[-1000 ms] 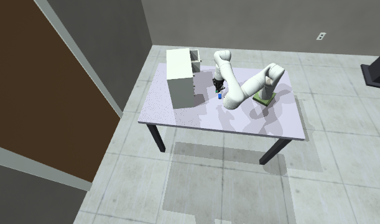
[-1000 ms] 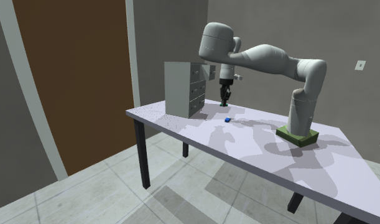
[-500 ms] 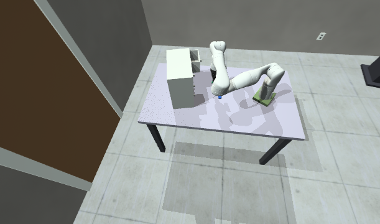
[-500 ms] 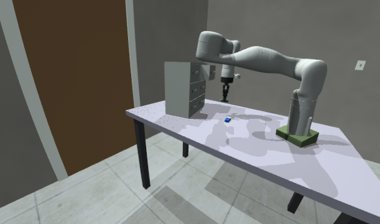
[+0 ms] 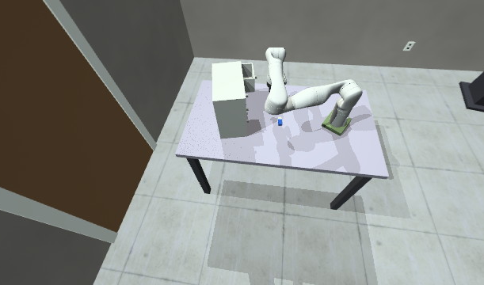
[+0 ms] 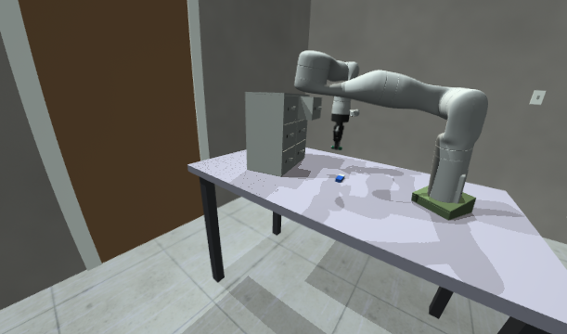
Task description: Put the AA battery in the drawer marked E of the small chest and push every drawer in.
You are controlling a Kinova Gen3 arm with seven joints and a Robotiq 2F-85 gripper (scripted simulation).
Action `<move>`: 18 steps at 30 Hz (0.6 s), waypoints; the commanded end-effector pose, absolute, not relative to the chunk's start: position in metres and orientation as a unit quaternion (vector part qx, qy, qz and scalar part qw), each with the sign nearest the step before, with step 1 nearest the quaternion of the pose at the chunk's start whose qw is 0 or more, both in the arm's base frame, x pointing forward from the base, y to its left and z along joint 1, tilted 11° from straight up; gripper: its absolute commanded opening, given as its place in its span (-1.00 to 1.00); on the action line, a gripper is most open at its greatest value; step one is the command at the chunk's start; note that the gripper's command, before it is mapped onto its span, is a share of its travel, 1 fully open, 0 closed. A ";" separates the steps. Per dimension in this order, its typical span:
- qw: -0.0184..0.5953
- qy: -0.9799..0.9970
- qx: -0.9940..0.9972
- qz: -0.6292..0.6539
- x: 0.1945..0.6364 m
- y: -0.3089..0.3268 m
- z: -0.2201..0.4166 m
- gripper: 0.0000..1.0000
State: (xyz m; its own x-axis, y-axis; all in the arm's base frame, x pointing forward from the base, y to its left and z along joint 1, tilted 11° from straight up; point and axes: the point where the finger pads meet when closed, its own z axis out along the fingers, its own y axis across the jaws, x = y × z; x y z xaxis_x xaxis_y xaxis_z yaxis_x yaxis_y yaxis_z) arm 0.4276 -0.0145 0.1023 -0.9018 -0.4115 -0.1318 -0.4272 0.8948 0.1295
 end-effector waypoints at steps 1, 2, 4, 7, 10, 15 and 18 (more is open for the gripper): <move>0.051 0.973 -0.214 0.078 0.428 -0.017 0.103 -0.82; 0.051 0.973 -0.214 0.078 0.428 -0.017 0.103 -0.82; 0.051 0.973 -0.214 0.078 0.428 -0.017 0.103 -0.82; 0.051 0.973 -0.214 0.078 0.428 -0.017 0.104 -0.82; 0.051 0.973 -0.214 0.078 0.428 -0.017 0.104 -0.82; 0.051 0.973 -0.214 0.078 0.428 -0.018 0.109 -0.82; 0.051 0.973 -0.214 0.078 0.427 -0.019 0.114 -0.82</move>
